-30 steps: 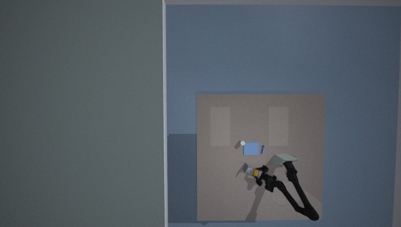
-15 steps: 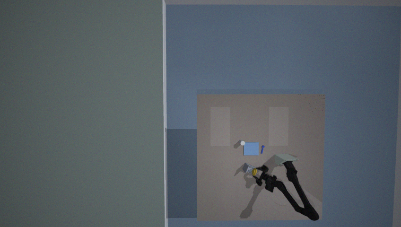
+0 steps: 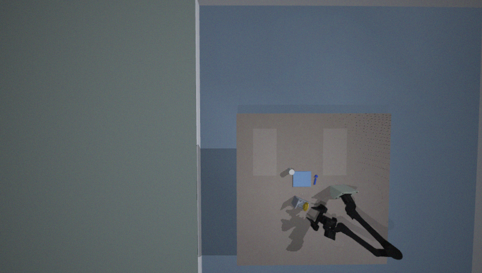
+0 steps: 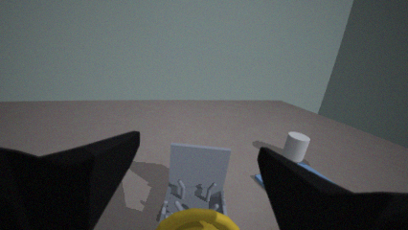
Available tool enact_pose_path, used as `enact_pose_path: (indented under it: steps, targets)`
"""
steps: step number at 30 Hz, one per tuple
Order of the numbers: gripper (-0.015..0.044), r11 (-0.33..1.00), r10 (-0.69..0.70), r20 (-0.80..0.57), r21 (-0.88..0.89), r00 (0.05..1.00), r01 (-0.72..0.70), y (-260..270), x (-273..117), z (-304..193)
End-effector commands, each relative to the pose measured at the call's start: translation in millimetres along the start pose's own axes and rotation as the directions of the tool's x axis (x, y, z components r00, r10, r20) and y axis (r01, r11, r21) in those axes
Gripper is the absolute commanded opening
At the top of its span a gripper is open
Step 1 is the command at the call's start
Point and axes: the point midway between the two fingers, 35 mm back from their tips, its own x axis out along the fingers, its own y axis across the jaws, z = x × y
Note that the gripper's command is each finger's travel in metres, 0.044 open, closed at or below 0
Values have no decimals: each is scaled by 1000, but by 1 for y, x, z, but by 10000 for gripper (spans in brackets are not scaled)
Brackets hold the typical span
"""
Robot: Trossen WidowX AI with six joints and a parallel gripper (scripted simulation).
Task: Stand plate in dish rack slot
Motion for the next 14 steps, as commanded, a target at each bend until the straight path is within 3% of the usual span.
enact_pose_path:
  steps: [1, 7, 14]
  targets:
    - [400, 1000, 13, 13, -14, 1000, -13, 0, -2, 39]
    - [400, 1000, 14, 15, -22, 1000, -14, 0, -2, 46]
    - [400, 977, -93, -44, -199, 995, 82, -12, 15, 46]
